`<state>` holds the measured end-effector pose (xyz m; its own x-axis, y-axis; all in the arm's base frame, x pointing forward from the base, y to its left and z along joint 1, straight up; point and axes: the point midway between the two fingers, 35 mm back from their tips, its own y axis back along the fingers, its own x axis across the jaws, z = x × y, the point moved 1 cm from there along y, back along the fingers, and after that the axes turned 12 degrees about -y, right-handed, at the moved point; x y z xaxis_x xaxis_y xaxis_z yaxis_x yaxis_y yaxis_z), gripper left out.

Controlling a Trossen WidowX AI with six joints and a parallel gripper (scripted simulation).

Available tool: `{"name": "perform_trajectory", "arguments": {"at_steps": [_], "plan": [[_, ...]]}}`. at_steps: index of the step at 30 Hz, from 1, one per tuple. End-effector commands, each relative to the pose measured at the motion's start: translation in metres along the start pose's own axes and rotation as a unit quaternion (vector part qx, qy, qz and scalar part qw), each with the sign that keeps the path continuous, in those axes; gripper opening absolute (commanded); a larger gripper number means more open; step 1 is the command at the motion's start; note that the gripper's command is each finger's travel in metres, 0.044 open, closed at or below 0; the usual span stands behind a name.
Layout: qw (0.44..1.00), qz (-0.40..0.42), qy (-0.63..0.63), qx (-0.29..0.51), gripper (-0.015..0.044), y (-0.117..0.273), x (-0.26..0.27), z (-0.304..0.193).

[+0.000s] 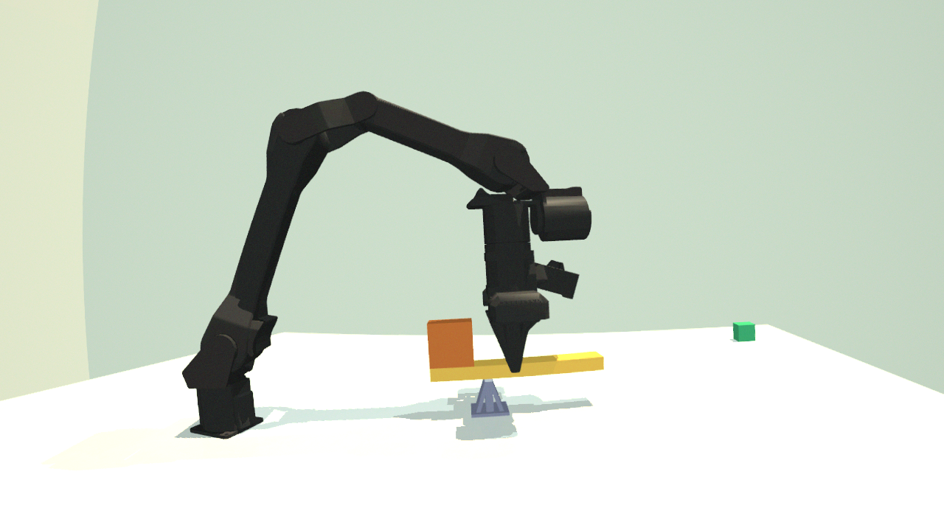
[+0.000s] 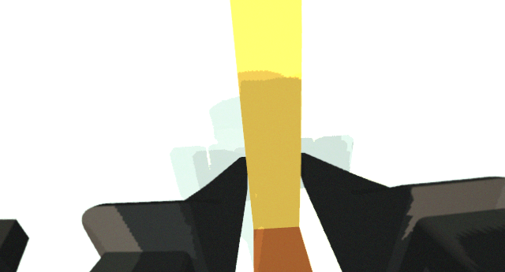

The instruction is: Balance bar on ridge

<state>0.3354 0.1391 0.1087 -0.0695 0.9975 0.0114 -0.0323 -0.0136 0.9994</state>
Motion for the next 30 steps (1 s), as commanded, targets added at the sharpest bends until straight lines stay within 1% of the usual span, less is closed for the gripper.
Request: {"name": "perform_trajectory", "arguments": {"at_steps": [1, 29, 30], "plan": [[1.0, 0.0, 0.0, 0.0, 0.017, 0.0001, 0.0, 0.0], [1.0, 0.0, 0.0, 0.0, 0.0185, 0.0001, 0.0, 0.0], [1.0, 0.0, 0.0, 0.0, 0.0211, 0.0001, 0.0, 0.0]]}}
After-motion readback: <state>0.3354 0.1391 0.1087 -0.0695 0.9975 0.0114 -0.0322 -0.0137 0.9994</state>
